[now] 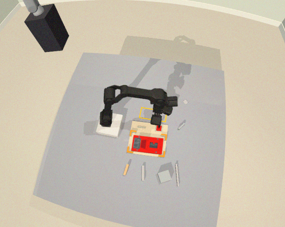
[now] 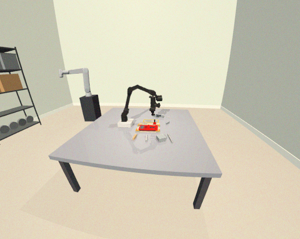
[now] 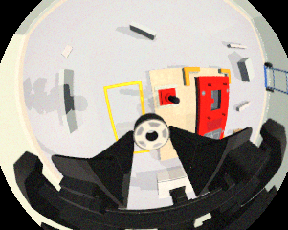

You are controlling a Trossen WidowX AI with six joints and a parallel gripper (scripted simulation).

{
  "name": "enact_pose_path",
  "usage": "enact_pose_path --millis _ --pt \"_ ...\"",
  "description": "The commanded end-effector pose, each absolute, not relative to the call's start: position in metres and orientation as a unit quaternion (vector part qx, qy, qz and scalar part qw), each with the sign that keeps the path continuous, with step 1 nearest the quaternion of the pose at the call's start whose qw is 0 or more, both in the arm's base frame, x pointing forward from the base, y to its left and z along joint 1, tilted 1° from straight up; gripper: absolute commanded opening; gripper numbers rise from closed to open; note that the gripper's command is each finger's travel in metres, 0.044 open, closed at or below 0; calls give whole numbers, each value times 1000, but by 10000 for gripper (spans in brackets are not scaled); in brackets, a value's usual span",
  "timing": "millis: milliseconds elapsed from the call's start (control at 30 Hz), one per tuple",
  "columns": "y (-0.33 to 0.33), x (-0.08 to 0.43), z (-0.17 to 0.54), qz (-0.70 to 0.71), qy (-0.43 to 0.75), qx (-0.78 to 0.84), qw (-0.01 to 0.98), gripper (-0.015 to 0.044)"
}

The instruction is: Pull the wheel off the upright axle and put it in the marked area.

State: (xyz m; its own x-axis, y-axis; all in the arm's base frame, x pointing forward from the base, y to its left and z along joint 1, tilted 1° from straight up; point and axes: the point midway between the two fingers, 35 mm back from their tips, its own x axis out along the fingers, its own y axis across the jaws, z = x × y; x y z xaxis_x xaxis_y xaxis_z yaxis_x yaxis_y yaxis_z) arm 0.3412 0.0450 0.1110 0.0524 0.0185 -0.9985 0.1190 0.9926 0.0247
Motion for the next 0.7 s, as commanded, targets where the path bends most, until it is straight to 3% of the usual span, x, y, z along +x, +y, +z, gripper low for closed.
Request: enact_pose_path --millis 0,667 --pt "58 334 111 -36 688 51 723 0" --pt "95 315 98 -34 688 52 723 0"
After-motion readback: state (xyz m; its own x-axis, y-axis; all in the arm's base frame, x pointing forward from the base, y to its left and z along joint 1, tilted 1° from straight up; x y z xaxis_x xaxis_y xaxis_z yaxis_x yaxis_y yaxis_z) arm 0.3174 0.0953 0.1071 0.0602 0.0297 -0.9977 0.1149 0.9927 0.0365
